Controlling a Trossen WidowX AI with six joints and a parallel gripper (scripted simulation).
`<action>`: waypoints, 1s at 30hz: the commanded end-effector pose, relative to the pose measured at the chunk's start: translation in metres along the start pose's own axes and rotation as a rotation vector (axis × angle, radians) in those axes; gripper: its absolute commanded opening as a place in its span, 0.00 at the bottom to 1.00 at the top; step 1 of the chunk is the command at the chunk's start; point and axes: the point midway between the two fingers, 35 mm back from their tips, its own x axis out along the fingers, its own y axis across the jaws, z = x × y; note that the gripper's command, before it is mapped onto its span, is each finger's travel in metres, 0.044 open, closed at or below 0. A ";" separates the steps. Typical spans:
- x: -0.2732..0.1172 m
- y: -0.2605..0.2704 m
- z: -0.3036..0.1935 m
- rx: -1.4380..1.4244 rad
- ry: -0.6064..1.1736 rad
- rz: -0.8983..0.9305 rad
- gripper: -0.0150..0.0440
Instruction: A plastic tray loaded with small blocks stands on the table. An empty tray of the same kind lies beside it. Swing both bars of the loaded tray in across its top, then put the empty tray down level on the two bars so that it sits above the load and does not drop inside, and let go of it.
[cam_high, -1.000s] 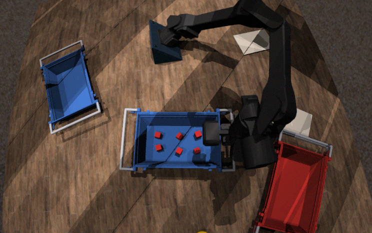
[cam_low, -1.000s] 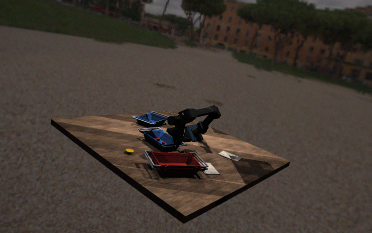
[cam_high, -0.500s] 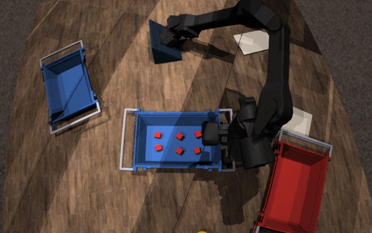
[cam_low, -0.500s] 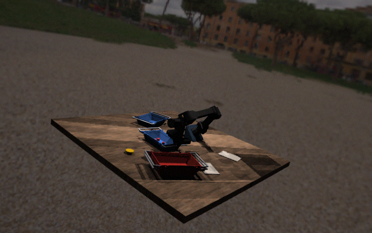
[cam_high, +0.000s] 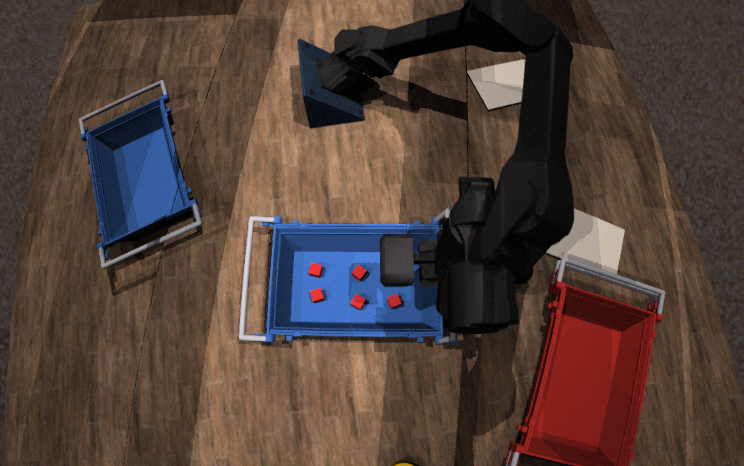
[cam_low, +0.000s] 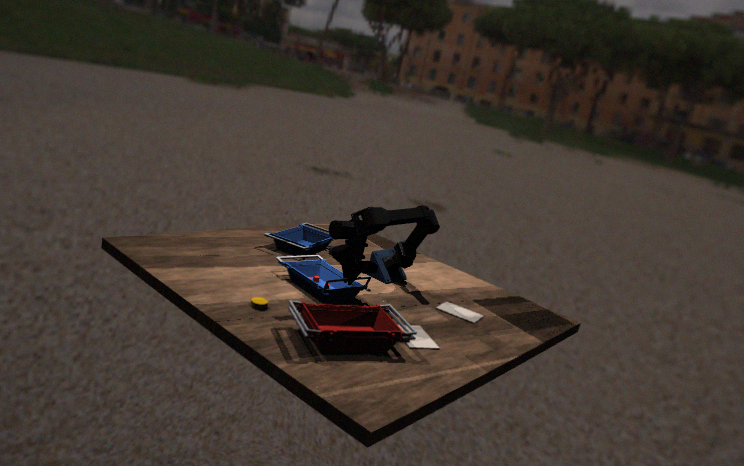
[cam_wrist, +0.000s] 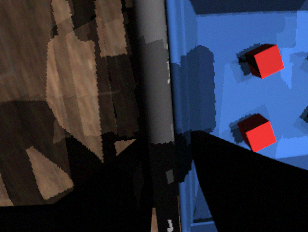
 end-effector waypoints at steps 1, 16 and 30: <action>0.006 -0.020 -0.002 0.010 0.017 -0.007 0.40; 0.010 -0.041 0.000 0.010 0.017 -0.008 0.40; -0.014 -0.039 0.000 0.018 0.016 -0.007 0.40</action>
